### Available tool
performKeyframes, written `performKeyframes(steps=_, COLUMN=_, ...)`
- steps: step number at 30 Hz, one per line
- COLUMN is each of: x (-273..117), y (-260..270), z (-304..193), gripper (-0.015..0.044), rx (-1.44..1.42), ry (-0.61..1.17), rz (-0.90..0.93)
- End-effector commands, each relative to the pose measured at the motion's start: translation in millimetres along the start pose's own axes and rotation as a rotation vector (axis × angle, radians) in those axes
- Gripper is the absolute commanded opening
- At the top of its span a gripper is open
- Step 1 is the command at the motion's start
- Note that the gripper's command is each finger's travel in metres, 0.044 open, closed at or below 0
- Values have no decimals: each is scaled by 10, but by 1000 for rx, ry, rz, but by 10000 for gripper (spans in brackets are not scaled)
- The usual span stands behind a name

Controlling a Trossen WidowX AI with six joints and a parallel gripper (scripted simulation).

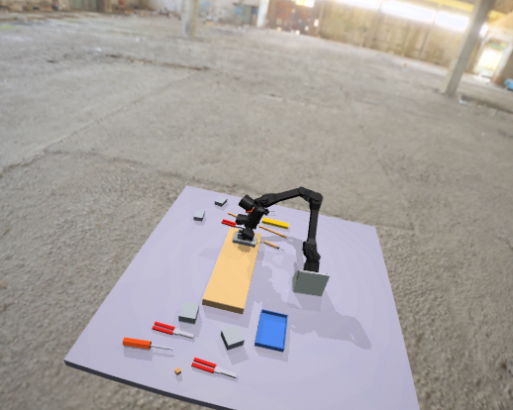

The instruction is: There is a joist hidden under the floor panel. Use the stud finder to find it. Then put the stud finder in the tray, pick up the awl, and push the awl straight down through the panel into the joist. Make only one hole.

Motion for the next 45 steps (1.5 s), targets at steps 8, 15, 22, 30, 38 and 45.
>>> performKeyframes(steps=8, x=2, y=-250, z=13, gripper=0, rx=6, ry=2, rz=-4)
performKeyframes(steps=15, x=-1, y=-241, z=12, gripper=0, rx=4, ry=0, rz=-2)
performKeyframes(steps=22, x=-1, y=-241, z=12, gripper=0, rx=4, ry=0, rz=-2)
performKeyframes(steps=30, x=-219, y=-239, z=110, gripper=0, rx=6, ry=4, rz=3)
performKeyframes(steps=38, x=-570, y=-245, z=219, gripper=0, rx=6, ry=7, rz=5)
performKeyframes(steps=45, x=-889, y=-264, z=273, gripper=0, rx=5, ry=4, rz=-1)
Point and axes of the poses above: the point midway between the two fingers, 35 mm back from their tips, its own x axis out along the fingers, its own y axis across the jaws, z = x × y, the point moved 9 cm from there along -x, back along the fingers, and after that the axes turned 3 degrees about x, right-handed, at the moved point
